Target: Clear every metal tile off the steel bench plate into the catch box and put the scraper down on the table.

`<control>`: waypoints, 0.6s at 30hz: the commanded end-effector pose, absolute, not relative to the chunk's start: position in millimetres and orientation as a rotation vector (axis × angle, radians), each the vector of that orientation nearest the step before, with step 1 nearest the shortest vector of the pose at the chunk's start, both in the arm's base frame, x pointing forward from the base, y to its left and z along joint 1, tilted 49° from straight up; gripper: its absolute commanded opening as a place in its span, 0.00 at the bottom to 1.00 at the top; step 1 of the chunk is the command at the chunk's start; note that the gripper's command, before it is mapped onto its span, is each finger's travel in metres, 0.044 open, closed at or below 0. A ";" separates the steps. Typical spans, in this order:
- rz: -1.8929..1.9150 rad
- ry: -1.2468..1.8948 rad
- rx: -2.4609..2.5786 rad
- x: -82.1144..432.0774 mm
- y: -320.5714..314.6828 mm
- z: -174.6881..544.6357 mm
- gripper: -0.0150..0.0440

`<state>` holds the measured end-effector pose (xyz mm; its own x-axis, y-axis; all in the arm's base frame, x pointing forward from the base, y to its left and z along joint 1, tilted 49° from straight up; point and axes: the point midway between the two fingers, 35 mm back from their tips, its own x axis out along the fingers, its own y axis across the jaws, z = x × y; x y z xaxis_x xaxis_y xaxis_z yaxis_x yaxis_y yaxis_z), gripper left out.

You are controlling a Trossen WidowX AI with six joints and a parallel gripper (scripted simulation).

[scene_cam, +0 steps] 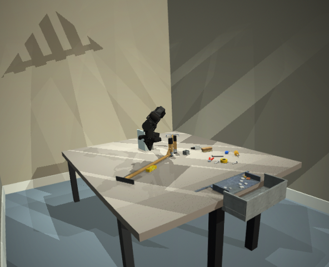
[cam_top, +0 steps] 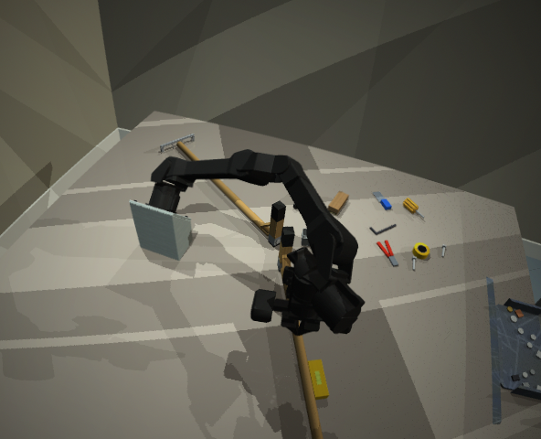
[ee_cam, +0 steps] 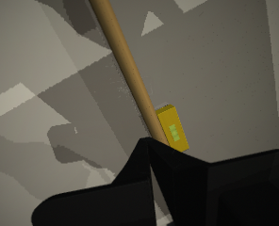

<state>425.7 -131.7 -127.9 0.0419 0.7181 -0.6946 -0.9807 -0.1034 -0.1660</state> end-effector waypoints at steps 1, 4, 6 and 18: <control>1.469 0.523 -0.695 424.7 -136.8 -124.4 0.25; 1.437 0.576 -0.637 423.6 -138.7 -123.6 0.25; 1.415 0.610 -0.599 422.9 -139.9 -123.1 0.25; 1.270 0.801 -0.366 418.2 -147.1 -120.0 0.25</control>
<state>419.0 -142.8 -123.5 0.0705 0.7094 -0.7013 -0.9670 0.2211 0.1264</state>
